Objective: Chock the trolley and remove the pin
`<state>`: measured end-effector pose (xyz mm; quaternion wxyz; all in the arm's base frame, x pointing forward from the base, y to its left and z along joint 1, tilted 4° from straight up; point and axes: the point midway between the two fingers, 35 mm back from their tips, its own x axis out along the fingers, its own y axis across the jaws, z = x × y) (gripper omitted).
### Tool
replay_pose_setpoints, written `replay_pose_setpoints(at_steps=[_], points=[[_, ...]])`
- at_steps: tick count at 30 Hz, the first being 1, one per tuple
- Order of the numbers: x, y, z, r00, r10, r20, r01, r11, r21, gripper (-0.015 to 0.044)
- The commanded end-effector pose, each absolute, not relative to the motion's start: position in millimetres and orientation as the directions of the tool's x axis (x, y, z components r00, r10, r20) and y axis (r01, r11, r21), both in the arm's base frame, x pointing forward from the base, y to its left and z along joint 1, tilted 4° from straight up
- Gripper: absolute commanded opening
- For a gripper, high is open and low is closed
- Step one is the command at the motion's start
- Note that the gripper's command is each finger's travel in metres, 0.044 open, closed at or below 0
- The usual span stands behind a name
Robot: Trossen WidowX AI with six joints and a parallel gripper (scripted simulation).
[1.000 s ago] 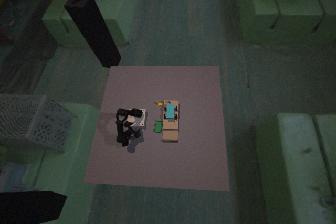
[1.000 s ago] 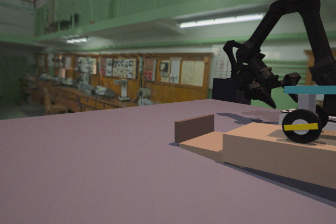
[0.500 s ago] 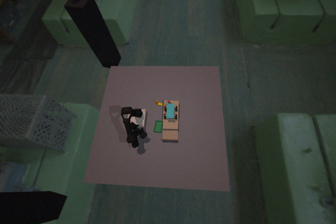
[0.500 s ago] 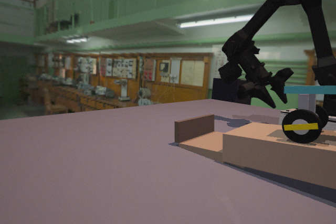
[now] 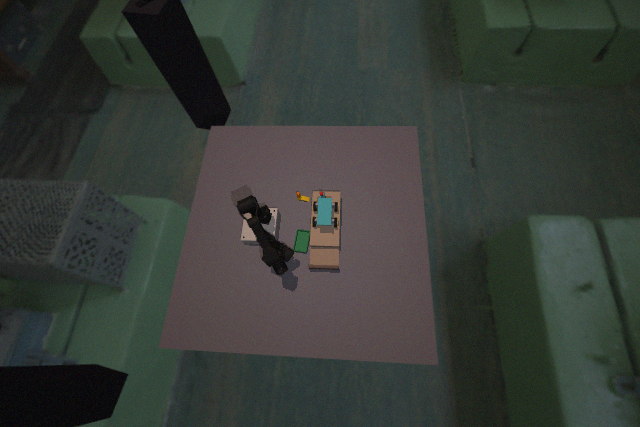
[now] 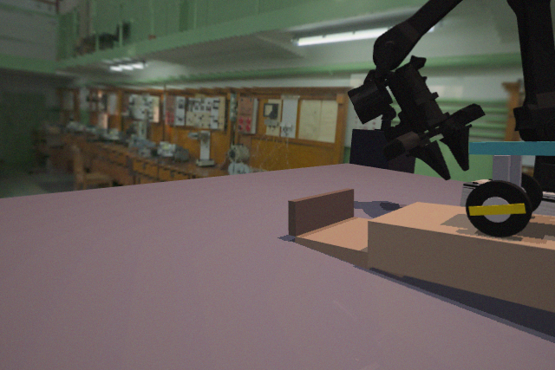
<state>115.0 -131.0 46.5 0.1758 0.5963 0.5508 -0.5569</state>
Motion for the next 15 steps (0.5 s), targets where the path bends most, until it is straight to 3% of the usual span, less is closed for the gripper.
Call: replay_pose_setpoints(at_steps=[1, 15], points=[[130, -125, 49, -0.248, 0.405, -0.88, 0.858, -0.33, -0.394, 0.019], [177, -81, 56, -0.261, 0.242, -0.935, 0.916, -0.243, -0.318, 0.019]])
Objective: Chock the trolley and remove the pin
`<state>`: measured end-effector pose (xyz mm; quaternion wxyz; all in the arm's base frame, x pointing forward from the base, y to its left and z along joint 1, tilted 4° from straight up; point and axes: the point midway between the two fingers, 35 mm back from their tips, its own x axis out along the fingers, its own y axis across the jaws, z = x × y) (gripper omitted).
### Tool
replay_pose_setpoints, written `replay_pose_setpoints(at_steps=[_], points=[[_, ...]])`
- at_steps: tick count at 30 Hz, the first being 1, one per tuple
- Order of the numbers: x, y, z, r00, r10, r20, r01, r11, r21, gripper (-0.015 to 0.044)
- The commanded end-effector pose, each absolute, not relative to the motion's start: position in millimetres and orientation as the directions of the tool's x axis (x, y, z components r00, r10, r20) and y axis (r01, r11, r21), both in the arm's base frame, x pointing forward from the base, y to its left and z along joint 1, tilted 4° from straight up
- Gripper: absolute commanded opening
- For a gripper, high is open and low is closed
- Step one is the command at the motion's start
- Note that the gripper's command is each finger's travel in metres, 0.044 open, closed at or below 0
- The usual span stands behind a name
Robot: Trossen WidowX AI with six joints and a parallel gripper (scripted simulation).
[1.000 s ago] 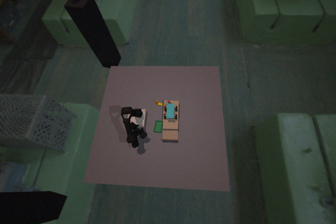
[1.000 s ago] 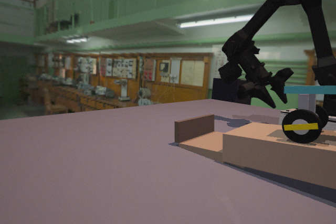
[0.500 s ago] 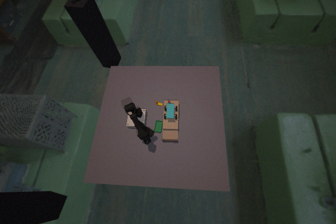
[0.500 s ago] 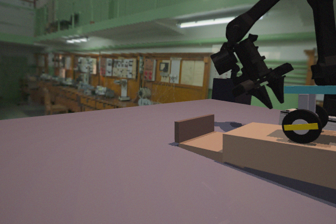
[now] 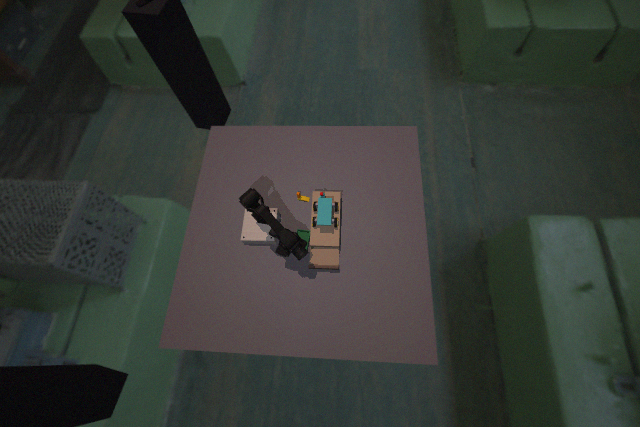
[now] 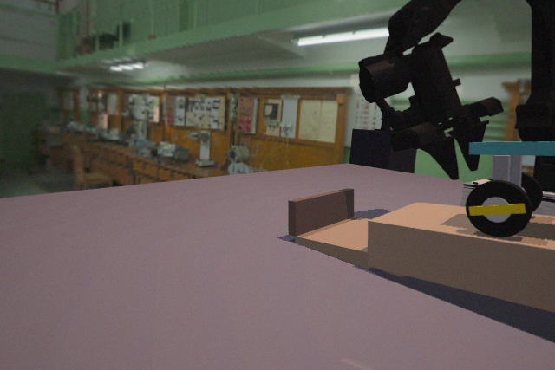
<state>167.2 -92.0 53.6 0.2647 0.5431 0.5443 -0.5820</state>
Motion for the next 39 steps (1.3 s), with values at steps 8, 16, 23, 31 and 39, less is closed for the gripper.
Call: replay_pose_setpoints(at_steps=[8, 16, 23, 31, 39], points=[[199, -48, 61, -0.225, 0.161, -0.961, 0.957, -0.151, -0.249, 0.019], [212, -10, 65, -0.186, 0.1, -0.978, 0.978, -0.082, -0.194, 0.019], [215, 22, 67, -0.174, 0.057, -0.983, 0.981, -0.071, -0.178, 0.019], [211, 62, 70, -0.147, 0.017, -0.989, 0.988, -0.049, -0.148, 0.019], [201, 97, 73, -0.117, -0.002, -0.993, 0.992, -0.053, -0.117, 0.019]])
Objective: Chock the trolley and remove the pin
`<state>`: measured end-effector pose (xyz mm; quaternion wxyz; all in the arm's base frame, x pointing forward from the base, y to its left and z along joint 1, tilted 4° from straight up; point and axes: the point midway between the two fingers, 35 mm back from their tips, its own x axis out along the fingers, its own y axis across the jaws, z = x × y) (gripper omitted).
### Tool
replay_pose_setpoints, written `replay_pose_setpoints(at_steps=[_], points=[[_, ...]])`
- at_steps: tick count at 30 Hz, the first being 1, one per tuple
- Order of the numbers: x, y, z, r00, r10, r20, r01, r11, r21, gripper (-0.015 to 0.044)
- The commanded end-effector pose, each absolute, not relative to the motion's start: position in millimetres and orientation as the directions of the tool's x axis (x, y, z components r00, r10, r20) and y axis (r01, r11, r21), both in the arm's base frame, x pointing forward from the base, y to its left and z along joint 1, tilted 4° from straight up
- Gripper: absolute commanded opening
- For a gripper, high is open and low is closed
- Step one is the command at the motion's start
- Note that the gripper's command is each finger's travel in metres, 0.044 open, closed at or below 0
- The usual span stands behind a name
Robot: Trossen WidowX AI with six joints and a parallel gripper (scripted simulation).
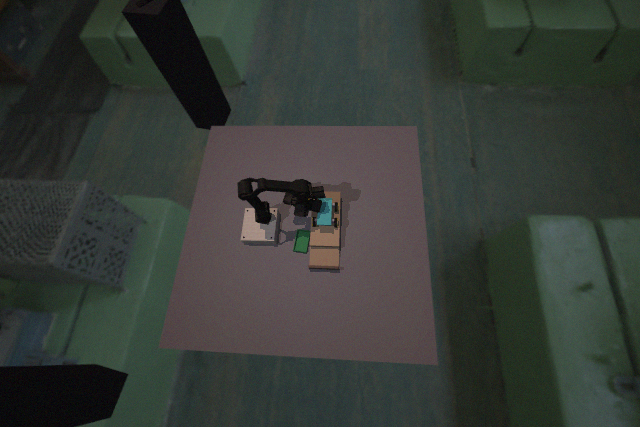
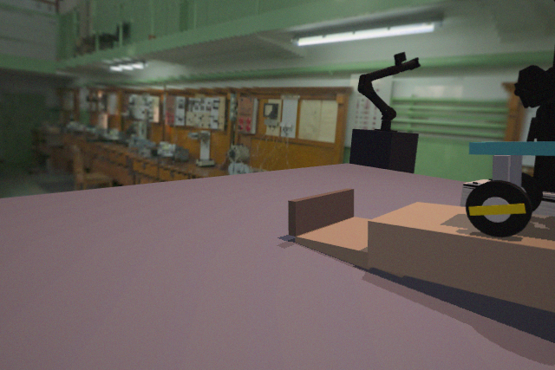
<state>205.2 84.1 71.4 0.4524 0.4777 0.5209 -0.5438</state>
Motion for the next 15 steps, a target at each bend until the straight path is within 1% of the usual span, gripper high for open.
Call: replay_pose_setpoints(at_steps=[1, 15], points=[[199, 101, 73, -0.113, -0.003, -0.994, 0.992, -0.054, -0.113, 0.019], [168, 155, 79, -0.06, -0.017, -0.998, 0.997, -0.051, -0.059, 0.019]])
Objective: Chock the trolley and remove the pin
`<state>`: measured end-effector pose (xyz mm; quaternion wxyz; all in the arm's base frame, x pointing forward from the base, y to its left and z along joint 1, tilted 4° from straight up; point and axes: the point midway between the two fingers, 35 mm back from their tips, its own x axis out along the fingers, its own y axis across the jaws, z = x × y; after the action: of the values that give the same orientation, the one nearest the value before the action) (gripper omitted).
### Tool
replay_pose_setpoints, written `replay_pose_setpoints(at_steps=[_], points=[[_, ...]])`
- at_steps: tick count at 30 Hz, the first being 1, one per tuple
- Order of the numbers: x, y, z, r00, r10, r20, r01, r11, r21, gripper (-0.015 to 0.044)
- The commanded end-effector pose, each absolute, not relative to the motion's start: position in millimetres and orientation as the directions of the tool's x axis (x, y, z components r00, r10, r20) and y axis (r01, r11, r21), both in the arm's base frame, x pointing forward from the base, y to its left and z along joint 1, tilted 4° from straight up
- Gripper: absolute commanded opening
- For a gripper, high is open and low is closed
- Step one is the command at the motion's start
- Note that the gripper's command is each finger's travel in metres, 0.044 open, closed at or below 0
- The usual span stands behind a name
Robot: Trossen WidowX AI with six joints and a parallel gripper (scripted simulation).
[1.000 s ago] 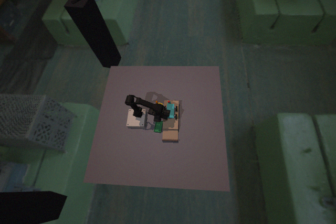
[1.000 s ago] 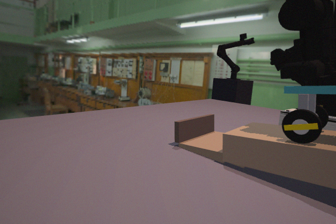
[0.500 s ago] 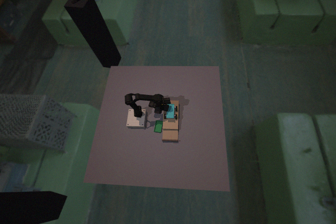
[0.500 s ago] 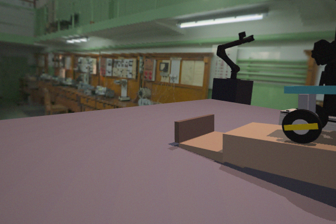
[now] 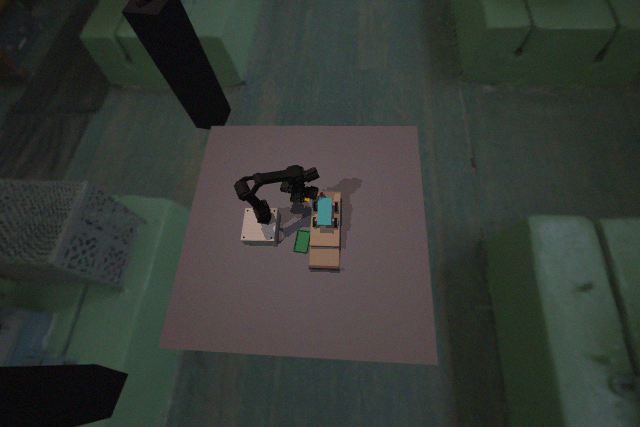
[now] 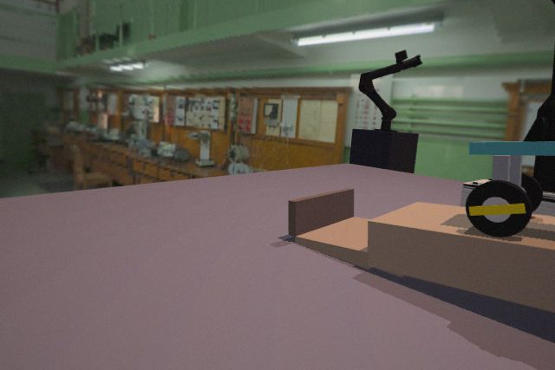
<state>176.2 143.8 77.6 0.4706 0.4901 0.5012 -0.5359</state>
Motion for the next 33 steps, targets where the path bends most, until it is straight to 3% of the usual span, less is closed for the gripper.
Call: replay_pose_setpoints(at_steps=[1, 8, 33], points=[[165, 159, 80, -0.056, -0.02, -0.998, 0.997, -0.045, -0.055, 0.019], [144, 181, 82, -0.029, -0.034, -0.999, 1.0, -0.009, -0.029, 0.019], [143, 180, 34, -0.029, -0.034, -0.999, 1.0, -0.008, -0.028, 0.019]])
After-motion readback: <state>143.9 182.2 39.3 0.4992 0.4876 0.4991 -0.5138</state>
